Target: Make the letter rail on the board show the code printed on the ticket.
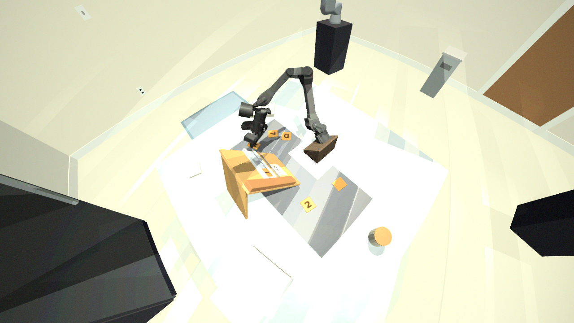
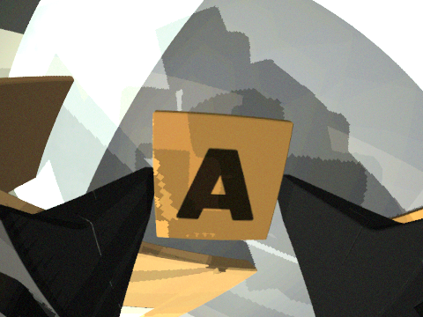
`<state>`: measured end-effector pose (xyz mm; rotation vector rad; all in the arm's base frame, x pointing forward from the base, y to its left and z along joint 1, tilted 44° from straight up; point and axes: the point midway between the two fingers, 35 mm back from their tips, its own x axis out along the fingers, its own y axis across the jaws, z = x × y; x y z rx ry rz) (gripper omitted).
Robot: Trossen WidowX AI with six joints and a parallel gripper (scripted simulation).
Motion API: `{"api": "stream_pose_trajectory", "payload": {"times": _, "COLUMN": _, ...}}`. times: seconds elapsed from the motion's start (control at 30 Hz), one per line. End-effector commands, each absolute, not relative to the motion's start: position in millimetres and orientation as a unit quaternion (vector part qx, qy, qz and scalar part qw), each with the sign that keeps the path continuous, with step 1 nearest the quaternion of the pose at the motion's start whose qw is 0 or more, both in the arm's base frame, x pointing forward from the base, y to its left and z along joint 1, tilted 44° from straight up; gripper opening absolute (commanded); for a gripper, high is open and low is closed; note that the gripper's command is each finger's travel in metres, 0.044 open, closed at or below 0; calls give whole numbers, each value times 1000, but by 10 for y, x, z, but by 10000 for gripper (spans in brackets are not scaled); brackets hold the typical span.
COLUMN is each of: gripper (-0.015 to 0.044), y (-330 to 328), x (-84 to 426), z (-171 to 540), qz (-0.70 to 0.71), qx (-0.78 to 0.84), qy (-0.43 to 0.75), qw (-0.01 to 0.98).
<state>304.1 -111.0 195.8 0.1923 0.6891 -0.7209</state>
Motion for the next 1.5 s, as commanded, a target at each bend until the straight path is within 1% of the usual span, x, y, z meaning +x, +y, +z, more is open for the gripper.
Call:
{"api": "stream_pose_trajectory", "payload": {"times": 0.0, "gripper": 0, "y": -1077, "x": 3102, "z": 2046, "qz": -311, "qx": 44, "qy": 332, "qw": 889}}
{"api": "stream_pose_trajectory", "payload": {"times": 0.47, "gripper": 0, "y": -963, "x": 3281, "z": 2325, "qz": -200, "qx": -154, "qy": 327, "qw": 911}}
{"api": "stream_pose_trajectory", "payload": {"times": 0.9, "gripper": 0, "y": -849, "x": 3410, "z": 2614, "qz": -115, "qx": -345, "qy": 293, "qw": 884}}
{"api": "stream_pose_trajectory", "payload": {"times": 1.47, "gripper": 0, "y": -838, "x": 3415, "z": 2621, "qz": -112, "qx": -355, "qy": 290, "qw": 882}}
